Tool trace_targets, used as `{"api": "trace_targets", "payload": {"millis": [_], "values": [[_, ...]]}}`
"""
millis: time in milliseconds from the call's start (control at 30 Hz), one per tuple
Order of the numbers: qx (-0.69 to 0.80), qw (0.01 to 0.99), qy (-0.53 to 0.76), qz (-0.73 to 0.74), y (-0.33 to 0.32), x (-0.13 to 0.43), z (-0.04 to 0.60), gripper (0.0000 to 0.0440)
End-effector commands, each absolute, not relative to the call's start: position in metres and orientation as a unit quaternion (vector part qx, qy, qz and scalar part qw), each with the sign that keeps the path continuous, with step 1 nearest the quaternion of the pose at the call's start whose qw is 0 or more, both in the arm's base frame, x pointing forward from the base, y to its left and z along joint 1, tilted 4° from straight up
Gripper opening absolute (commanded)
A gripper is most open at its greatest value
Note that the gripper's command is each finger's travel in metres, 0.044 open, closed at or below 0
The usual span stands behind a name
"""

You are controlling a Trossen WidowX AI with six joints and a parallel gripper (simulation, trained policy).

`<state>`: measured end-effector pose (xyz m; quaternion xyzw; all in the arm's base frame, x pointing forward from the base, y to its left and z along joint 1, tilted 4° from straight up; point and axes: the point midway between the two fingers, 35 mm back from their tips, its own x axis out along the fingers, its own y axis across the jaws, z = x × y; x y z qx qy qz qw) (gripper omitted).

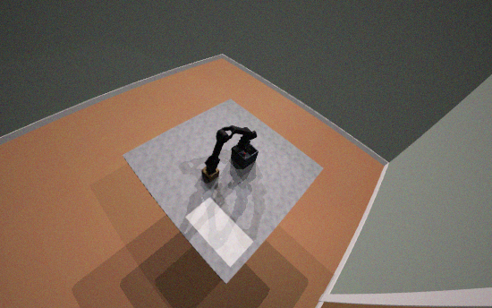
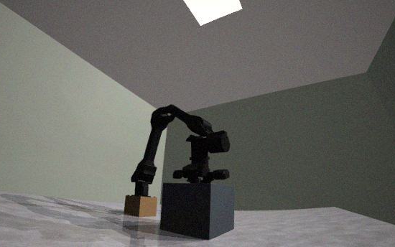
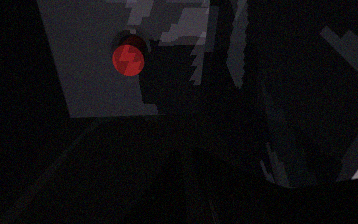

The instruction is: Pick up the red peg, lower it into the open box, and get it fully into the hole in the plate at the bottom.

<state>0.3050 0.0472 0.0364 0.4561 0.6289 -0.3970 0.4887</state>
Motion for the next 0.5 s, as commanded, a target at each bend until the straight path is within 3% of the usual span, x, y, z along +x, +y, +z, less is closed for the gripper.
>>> {"api": "trace_targets", "payload": {"millis": [0, 467], "values": [[0.471, 0.489, 0.623, -0.387, 0.047, 0.315, 0.048, 0.0010], [0.527, 0.471, 0.621, -0.339, 0.043, 0.342, 0.089, 0.0022]]}}
